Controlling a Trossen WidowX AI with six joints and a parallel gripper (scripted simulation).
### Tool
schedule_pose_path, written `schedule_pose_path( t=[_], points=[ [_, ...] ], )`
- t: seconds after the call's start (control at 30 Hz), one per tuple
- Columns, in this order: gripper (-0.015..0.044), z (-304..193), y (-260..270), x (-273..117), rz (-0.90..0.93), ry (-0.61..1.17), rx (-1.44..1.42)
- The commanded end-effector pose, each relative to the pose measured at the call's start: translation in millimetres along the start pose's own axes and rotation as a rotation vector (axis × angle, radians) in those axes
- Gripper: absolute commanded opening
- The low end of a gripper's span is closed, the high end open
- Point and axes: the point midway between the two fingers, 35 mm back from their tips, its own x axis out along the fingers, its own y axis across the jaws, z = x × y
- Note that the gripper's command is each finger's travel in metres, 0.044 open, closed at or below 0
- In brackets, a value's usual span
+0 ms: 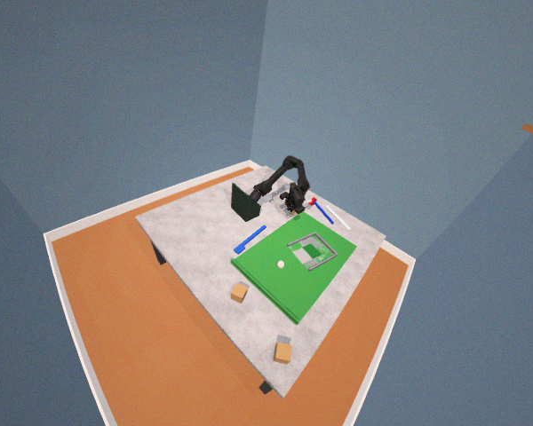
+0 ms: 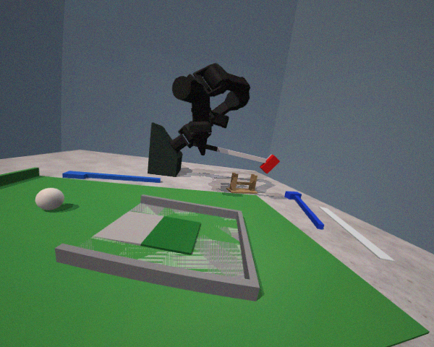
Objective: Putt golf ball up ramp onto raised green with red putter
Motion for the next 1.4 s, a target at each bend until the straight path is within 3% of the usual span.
schedule_pose_path(
  t=[0.0,0.7,1.37],
  points=[
    [0.0000,-20.9,-14.8,-9.8,-0.020,0.024,0.143],
    [0.0000,-136.9,-53.9,-49.8,-0.103,0.096,0.809],
    [0.0000,-264.6,-46.1,-74.9,-0.182,0.113,1.445]
  ],
)
